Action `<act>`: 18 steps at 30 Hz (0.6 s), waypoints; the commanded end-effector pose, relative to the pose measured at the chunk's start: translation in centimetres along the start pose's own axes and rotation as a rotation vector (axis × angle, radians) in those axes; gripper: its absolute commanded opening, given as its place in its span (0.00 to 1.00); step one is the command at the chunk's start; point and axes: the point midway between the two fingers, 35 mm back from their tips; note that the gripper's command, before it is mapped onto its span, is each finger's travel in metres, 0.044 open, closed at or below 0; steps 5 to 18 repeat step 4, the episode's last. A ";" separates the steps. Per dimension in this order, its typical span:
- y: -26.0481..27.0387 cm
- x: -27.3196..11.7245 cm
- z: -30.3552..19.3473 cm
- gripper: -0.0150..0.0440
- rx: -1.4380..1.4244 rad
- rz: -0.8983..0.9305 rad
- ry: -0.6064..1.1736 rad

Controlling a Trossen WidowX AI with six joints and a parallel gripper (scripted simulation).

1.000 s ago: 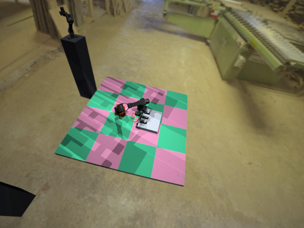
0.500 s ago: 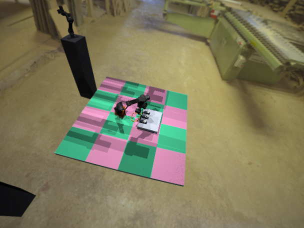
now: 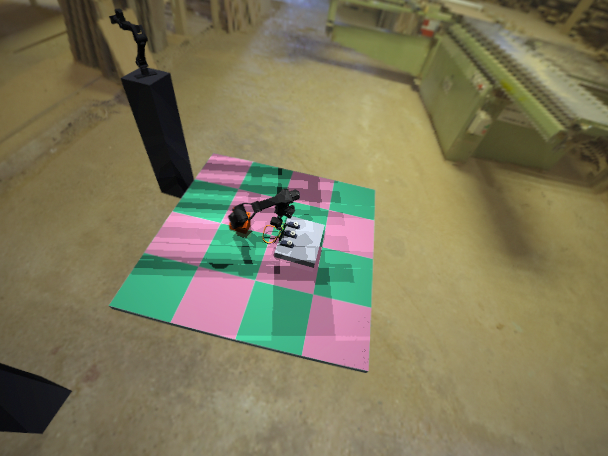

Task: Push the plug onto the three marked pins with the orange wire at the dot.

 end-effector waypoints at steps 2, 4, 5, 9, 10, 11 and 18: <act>0.0 -0.1 -0.1 1.00 0.002 0.002 0.003; 0.0 -0.1 -0.1 1.00 0.002 0.002 0.003; 0.0 -0.1 -0.1 1.00 0.002 0.002 0.003; 0.0 -0.1 -0.1 1.00 0.002 0.002 0.003; 0.0 -0.1 -0.1 1.00 0.002 0.002 0.003; 0.0 -0.1 -0.1 1.00 0.002 0.002 0.003; 0.0 -0.1 -0.1 1.00 0.002 0.002 0.003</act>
Point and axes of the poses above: the point midway between the two fingers, 35 mm back from their tips, its own x axis out along the fingers, its own y axis across the jaws, z = x × y, and after that the axes turned 11 degrees about x, right-handed
